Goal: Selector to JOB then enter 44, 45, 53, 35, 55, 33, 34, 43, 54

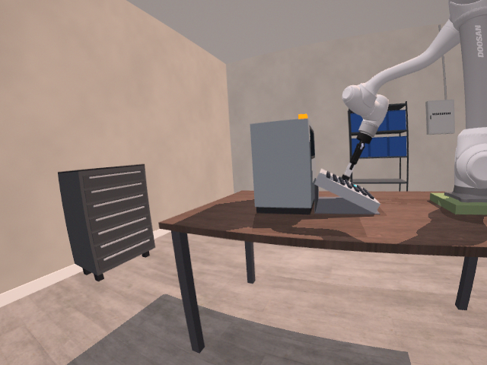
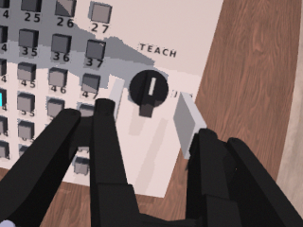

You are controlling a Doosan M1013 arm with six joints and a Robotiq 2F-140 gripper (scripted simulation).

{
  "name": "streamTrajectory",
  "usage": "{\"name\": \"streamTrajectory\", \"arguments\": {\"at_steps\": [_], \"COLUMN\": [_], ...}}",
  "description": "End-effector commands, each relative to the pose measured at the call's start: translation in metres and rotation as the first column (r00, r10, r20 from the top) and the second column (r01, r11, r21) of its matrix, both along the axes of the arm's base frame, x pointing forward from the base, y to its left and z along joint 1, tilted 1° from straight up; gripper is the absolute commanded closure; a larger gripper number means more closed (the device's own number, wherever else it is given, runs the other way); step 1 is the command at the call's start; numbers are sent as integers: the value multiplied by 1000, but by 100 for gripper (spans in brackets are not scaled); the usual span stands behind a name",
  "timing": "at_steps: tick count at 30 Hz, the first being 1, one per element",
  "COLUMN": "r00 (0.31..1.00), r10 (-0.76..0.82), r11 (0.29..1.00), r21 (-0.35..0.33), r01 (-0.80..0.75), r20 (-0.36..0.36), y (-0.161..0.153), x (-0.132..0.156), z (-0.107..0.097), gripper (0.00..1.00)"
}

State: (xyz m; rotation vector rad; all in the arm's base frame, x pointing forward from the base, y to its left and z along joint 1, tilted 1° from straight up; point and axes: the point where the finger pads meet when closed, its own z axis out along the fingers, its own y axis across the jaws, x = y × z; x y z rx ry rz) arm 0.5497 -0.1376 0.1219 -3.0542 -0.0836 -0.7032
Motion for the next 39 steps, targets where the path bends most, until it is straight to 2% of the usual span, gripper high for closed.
{"name": "streamTrajectory", "arguments": {"at_steps": [1, 21, 39], "r00": [1000, 1000, 1000], "r10": [0, 0, 0], "r11": [1000, 1000, 1000], "r21": [0, 0, 0], "r01": [0, 0, 0], "r20": [0, 0, 0], "y": [0, 0, 0], "x": [0, 1, 6], "z": [0, -1, -12], "gripper": [67, 67, 67]}}
